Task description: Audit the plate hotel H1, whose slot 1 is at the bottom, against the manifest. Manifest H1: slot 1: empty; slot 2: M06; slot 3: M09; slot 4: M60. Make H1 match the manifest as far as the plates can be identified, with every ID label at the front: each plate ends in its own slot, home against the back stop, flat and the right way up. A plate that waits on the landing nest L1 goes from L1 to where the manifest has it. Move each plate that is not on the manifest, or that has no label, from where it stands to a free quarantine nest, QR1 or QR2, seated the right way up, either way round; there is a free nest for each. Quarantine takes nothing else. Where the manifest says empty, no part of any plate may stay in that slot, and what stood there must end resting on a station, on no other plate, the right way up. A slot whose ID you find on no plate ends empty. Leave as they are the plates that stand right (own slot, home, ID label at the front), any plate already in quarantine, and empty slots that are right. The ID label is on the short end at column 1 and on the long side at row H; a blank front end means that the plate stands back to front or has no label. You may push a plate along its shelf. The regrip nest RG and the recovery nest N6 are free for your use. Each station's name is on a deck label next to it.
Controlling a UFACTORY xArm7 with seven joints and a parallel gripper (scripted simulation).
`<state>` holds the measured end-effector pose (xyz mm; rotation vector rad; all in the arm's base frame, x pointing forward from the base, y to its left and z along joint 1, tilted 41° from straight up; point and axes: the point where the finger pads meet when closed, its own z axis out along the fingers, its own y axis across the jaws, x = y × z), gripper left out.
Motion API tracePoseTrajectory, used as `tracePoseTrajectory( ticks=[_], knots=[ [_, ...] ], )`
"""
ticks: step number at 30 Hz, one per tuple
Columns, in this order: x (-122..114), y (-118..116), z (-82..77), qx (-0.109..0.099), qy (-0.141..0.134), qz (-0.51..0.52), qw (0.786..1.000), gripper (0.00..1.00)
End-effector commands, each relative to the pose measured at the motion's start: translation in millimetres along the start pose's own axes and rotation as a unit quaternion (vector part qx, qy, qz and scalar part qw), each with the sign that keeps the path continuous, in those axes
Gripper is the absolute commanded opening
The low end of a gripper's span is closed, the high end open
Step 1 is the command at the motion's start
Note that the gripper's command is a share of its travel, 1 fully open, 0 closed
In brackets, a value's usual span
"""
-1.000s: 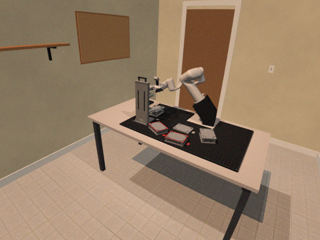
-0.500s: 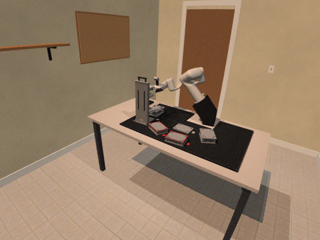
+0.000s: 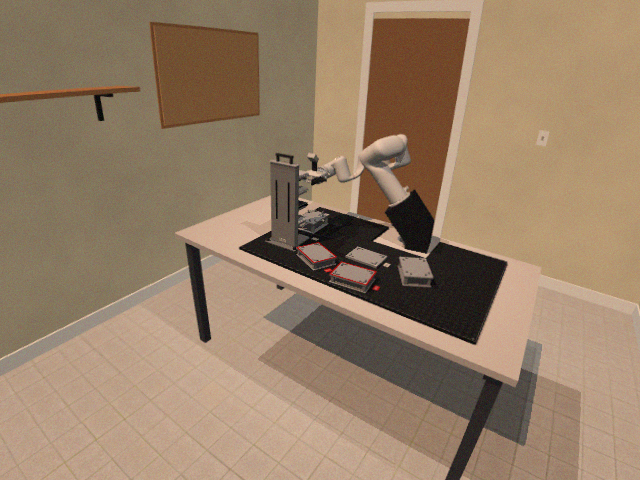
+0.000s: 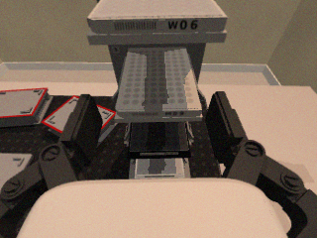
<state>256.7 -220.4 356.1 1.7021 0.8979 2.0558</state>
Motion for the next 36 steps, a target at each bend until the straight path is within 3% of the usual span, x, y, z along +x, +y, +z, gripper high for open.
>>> tracePoseTrajectory(
  ticks=[1,25,36],
  knots=[
    [0.6,-0.2,0.2,0.000,0.000,-0.001,1.000,1.00],
    [0.6,-0.2,0.2,0.000,0.000,-0.001,1.000,1.00],
    [0.6,-0.2,-23.8,0.001,0.000,-0.001,1.000,1.00]
  ],
)
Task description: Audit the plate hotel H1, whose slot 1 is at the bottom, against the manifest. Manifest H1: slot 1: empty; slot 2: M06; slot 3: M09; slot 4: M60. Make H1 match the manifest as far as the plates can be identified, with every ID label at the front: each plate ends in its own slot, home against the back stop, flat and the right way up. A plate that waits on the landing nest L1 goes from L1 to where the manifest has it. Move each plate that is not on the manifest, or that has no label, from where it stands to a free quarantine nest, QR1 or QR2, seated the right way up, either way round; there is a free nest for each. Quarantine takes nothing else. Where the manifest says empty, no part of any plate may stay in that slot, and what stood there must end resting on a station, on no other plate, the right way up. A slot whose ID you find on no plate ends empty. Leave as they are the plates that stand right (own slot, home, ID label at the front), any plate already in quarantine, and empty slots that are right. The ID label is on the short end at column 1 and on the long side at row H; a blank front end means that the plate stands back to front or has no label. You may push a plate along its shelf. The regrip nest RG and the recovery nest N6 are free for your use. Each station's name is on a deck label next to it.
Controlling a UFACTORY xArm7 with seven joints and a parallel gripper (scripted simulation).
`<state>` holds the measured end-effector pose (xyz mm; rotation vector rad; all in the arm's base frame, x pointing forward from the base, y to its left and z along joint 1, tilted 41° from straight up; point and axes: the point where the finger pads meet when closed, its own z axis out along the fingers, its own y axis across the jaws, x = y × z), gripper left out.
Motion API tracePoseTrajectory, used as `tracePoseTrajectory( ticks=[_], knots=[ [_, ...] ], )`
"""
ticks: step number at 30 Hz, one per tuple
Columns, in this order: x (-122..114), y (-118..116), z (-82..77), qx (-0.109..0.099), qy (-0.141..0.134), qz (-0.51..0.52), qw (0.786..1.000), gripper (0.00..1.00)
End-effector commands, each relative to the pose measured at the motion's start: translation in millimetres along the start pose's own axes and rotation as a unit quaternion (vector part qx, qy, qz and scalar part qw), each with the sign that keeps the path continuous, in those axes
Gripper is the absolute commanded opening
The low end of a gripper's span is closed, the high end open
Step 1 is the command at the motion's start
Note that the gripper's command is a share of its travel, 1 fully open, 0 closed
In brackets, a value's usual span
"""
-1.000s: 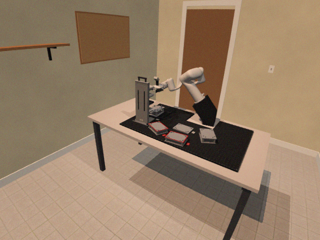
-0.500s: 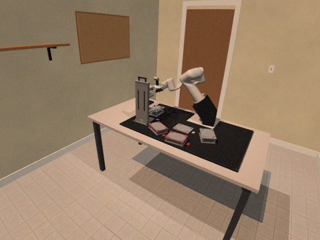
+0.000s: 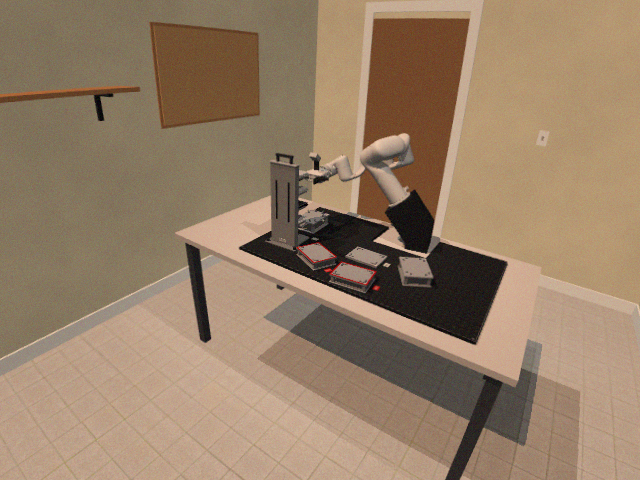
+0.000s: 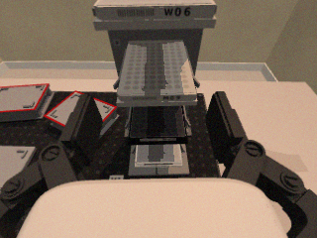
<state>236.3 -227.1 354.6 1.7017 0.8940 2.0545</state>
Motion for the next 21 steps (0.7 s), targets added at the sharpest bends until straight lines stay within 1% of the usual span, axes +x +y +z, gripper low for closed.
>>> tracePoseTrajectory(
  ticks=[1,4,14,16,21],
  knots=[
    [1.0,-1.3,-4.9,0.002,0.000,-0.001,1.000,1.00],
    [1.0,-1.3,-8.3,0.002,0.000,-0.001,1.000,1.00],
    [-25.6,-1.3,-8.2,0.002,0.001,-0.001,1.000,1.00],
    [-25.6,-1.3,-8.2,0.002,0.001,-0.001,1.000,1.00],
    [-38.8,-1.3,-8.2,0.002,0.001,-0.001,1.000,1.00]
  ],
)
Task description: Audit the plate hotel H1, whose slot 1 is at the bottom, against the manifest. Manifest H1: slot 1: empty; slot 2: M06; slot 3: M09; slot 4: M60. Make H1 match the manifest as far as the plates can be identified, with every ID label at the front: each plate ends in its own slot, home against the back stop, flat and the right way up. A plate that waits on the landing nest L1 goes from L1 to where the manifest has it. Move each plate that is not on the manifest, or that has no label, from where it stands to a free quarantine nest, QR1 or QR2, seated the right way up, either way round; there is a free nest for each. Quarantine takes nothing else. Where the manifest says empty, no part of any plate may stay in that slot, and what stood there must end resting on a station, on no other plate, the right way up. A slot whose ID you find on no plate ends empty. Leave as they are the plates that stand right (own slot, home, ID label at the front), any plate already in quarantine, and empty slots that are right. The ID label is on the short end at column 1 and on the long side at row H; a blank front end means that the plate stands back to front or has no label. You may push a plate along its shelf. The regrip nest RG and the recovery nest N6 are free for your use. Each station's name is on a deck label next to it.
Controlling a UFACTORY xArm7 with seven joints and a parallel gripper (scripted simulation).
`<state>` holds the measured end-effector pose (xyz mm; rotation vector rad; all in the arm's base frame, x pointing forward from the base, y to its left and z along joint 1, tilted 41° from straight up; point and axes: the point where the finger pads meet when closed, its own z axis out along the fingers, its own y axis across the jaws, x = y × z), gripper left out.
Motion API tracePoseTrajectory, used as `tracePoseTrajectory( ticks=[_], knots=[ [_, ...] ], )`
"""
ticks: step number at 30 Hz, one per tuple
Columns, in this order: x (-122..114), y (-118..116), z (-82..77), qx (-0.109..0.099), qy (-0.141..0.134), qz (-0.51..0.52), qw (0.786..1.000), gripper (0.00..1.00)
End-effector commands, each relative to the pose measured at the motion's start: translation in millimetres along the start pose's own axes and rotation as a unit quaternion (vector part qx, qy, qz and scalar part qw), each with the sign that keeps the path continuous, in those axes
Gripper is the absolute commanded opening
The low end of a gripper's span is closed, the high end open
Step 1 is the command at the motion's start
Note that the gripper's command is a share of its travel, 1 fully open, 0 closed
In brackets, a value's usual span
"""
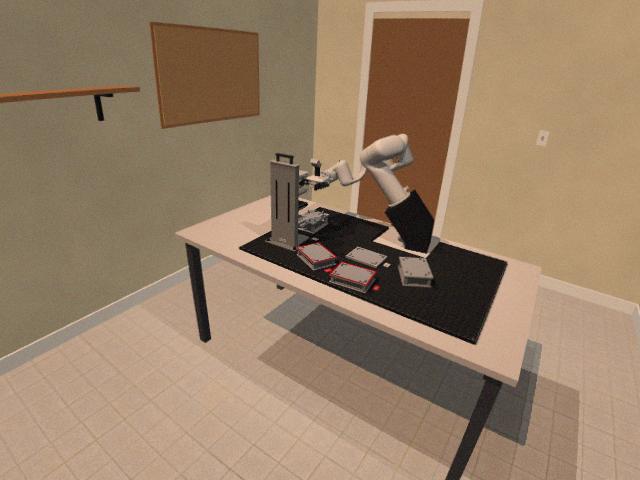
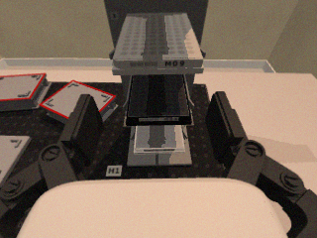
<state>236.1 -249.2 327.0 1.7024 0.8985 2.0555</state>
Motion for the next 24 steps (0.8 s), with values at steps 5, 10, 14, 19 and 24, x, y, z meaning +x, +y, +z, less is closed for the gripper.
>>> tracePoseTrajectory(
  ticks=[5,10,14,19,24],
  knots=[
    [-17.8,0.1,0.2,0.000,0.000,-0.001,1.000,1.00],
    [-31.1,0.1,0.2,0.000,0.000,-0.001,1.000,1.00],
    [-36.4,0.1,0.2,0.000,0.000,-0.001,1.000,1.00],
    [-42.7,0.1,2.9,0.000,0.000,-0.001,1.000,1.00],
    [-42.7,0.1,16.2,0.000,0.000,-0.001,1.000,1.00]
  ],
)
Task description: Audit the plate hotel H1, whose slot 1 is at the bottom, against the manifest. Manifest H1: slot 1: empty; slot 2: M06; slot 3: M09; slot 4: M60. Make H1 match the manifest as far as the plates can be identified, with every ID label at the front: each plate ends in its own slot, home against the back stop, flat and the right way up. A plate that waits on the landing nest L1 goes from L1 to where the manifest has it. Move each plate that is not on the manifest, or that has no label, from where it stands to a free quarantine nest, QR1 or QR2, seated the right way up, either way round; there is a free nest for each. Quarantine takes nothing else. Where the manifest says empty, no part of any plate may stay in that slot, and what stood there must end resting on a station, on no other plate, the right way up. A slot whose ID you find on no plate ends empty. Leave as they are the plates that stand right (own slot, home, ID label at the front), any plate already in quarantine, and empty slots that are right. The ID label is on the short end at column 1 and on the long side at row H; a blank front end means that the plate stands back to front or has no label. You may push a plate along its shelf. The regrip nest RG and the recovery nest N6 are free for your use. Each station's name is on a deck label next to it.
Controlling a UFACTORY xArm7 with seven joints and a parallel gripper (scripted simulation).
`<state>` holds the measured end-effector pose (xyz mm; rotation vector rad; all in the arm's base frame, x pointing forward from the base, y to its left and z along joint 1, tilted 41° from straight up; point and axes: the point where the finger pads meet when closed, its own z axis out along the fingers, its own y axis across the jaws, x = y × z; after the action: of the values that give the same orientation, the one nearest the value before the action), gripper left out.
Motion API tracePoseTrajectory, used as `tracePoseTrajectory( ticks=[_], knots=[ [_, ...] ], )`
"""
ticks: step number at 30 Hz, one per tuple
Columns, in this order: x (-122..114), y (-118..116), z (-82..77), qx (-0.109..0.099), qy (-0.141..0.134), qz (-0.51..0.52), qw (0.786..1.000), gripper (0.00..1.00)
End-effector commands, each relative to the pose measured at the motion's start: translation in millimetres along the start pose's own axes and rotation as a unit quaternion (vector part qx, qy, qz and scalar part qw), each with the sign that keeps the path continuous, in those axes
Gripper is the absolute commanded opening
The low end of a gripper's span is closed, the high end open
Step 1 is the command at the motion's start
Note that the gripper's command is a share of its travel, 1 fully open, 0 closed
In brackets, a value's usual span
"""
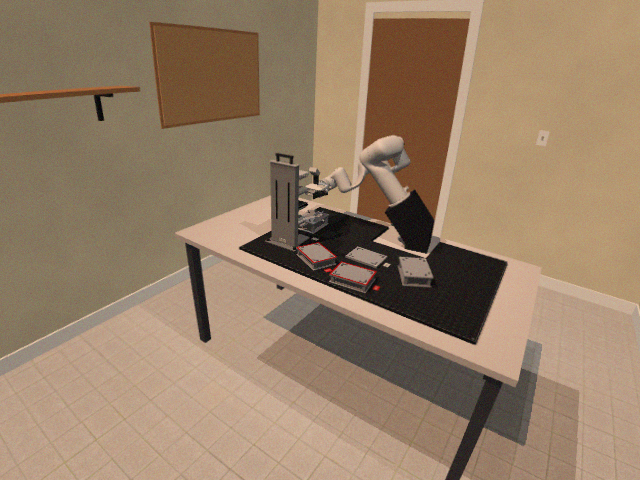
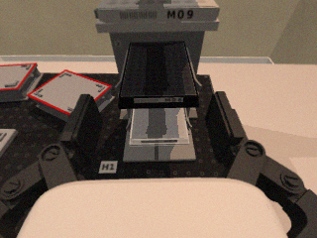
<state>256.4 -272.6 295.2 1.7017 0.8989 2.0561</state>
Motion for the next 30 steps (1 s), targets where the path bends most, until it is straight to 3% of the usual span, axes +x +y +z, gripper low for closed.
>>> tracePoseTrajectory(
  ticks=[1,8,30],
  knots=[
    [0.5,0.2,8.3,0.000,0.000,-0.001,1.000,1.00],
    [0.5,0.2,19.7,0.000,0.000,-0.001,1.000,1.00],
    [0.5,0.3,19.7,0.000,0.000,-0.001,1.000,1.00]
  ],
)
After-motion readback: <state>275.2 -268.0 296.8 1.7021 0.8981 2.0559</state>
